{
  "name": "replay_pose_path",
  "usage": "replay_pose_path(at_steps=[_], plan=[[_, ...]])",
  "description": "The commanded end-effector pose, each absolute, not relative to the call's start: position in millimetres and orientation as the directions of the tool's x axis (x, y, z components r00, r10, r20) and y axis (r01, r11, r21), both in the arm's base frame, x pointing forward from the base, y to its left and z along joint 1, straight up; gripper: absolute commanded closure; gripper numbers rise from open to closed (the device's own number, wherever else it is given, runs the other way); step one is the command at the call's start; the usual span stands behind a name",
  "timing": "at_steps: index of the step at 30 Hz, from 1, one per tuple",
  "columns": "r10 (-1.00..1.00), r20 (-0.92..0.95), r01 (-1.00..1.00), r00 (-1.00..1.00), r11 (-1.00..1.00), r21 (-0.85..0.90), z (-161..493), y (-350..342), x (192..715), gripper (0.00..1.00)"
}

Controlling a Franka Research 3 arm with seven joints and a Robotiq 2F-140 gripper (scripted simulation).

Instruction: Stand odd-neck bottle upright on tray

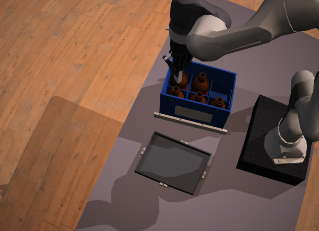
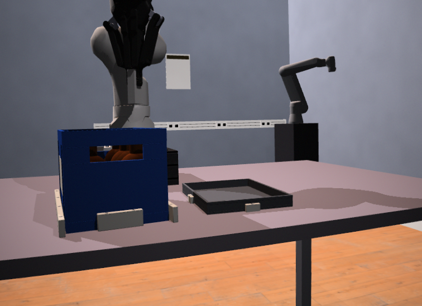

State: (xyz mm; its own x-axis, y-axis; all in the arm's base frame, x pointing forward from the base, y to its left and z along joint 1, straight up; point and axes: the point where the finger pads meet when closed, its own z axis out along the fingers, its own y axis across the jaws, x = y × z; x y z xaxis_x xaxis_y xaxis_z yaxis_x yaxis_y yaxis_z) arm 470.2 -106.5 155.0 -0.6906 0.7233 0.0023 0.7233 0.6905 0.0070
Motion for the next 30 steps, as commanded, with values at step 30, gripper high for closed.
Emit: replay_pose_path(at_steps=[30], plan=[[0.724,-0.001,0.724,-0.690,0.690,0.005,155.4,-192.4,294.2,0.90]])
